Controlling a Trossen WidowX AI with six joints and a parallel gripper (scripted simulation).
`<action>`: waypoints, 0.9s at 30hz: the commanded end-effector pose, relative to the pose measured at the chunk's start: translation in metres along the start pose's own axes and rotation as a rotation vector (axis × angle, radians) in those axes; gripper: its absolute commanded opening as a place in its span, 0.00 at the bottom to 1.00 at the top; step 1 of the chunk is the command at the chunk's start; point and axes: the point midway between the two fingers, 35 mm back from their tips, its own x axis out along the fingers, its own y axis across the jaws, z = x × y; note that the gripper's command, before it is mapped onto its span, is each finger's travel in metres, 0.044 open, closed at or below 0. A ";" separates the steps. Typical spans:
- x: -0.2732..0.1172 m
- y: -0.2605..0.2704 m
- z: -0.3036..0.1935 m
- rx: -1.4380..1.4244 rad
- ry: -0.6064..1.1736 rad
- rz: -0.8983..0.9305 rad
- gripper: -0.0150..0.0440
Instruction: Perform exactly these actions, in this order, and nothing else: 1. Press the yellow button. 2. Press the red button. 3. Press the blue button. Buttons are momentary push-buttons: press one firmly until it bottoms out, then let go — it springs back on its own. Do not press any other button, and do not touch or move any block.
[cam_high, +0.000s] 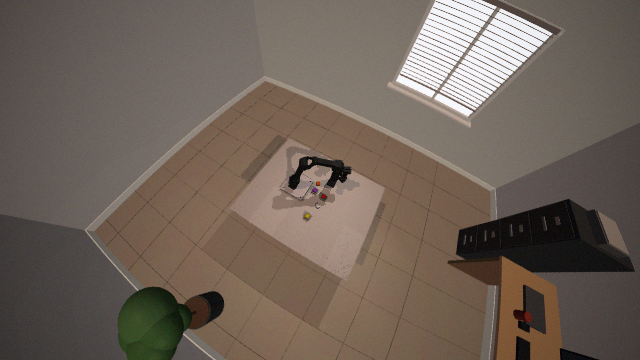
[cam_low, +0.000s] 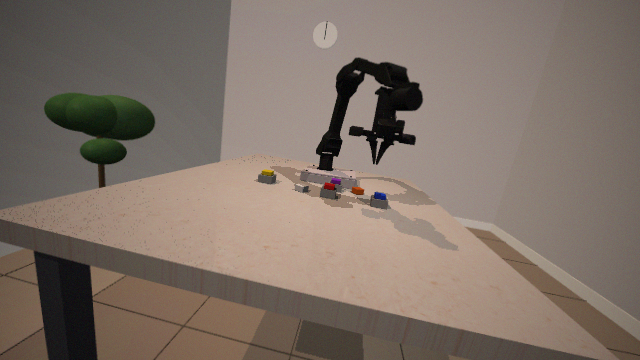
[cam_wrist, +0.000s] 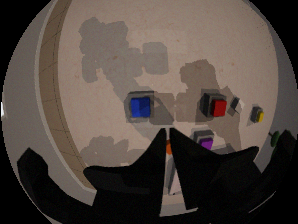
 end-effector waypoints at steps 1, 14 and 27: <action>0.001 0.035 -0.005 0.022 0.008 -0.002 0.29; 0.063 0.035 -0.006 0.023 0.008 -0.002 0.29; 0.078 0.036 -0.006 0.023 0.008 -0.002 0.29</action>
